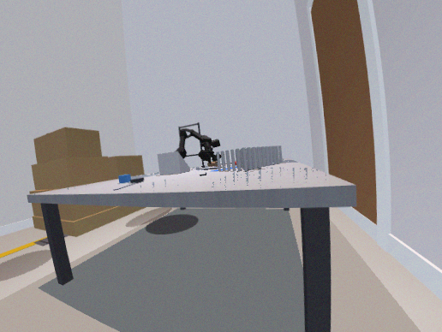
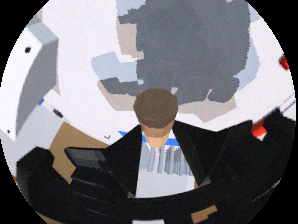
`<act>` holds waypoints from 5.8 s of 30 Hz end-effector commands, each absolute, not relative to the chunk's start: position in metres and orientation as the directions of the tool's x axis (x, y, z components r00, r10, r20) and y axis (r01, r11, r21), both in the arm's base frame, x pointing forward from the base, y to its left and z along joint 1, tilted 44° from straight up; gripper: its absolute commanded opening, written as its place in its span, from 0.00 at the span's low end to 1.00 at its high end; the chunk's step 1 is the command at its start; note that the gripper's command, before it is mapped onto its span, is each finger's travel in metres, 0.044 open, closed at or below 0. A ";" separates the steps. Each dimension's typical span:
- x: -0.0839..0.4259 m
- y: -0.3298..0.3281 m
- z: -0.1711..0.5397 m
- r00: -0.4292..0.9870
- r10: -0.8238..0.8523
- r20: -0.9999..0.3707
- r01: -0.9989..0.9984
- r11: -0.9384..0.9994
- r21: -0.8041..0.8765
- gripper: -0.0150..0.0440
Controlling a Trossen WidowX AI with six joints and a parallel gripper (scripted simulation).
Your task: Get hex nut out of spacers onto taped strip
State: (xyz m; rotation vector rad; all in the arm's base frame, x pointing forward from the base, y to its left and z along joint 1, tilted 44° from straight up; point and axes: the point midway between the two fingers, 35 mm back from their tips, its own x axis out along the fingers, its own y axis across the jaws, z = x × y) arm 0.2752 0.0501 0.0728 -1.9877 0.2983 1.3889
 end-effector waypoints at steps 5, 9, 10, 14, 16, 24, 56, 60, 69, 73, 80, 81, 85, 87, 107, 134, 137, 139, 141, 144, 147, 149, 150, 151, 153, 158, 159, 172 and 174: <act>0.266 0.052 0.084 0.415 0.189 -0.890 -0.537 -0.739 -0.407 0.25; 0.252 0.055 0.090 0.414 0.189 -0.891 -0.539 -0.738 -0.407 0.25; 0.249 0.056 0.091 0.413 0.189 -0.891 -0.540 -0.737 -0.406 0.25; 0.238 0.058 0.093 0.410 0.188 -0.892 -0.543 -0.736 -0.405 0.25; 0.239 0.056 0.094 0.409 0.188 -0.893 -0.543 -0.736 -0.404 0.25; 0.245 0.035 0.117 0.404 0.183 -0.896 -0.543 -0.740 -0.396 0.25; 0.249 -0.041 0.167 0.376 0.187 -0.908 -0.739 -0.531 -0.415 0.25; 0.253 -0.050 0.163 0.364 0.186 -0.912 -0.812 -0.416 -0.409 0.25; 0.258 -0.073 0.154 0.341 0.190 -0.921 -0.920 -0.132 -0.369 0.25; 0.261 -0.083 0.150 0.333 0.195 -0.923 -0.941 0.001 -0.339 0.25; 0.264 -0.101 0.143 0.333 0.203 -0.921 -0.930 0.232 -0.285 0.25; 0.265 -0.103 0.142 0.334 0.204 -0.920 -0.924 0.264 -0.277 0.25; 0.266 -0.114 0.138 0.341 0.208 -0.917 -0.889 0.389 -0.242 0.25; 0.267 -0.120 0.136 0.340 0.210 -0.917 -0.866 0.449 -0.219 0.25; 0.260 -0.172 0.107 0.310 0.244 -0.919 -0.452 0.888 0.084 0.25; 0.235 -0.240 0.063 0.325 0.310 -0.893 0.369 0.828 0.422 0.25; 0.231 -0.247 0.058 0.330 0.317 -0.889 0.453 0.774 0.443 0.25; 0.228 -0.252 0.054 0.334 0.321 -0.886 0.506 0.733 0.456 0.25; 0.225 -0.256 0.051 0.337 0.326 -0.883 0.556 0.688 0.466 0.25; 0.220 -0.263 0.045 0.343 0.332 -0.879 0.627 0.616 0.478 0.25; 0.215 -0.269 0.040 0.350 0.338 -0.874 0.691 0.537 0.485 0.25; 0.212 -0.273 0.036 0.355 0.342 -0.870 0.730 0.480 0.486 0.25; 0.210 -0.275 0.034 0.357 0.344 -0.868 0.748 0.451 0.486 0.25; 0.208 -0.277 0.032 0.360 0.346 -0.867 0.766 0.421 0.486 0.25; 0.204 -0.281 0.028 0.365 0.350 -0.863 0.798 0.360 0.483 0.25; 0.195 -0.291 0.018 0.379 0.359 -0.853 0.861 0.201 0.467 0.25; 0.193 -0.293 0.016 0.382 0.360 -0.851 0.871 0.169 0.462 0.25; 0.165 -0.315 -0.010 0.426 0.377 -0.823 0.901 -0.258 0.348 0.25; 0.161 -0.318 -0.015 0.433 0.379 -0.818 0.890 -0.321 0.323 0.25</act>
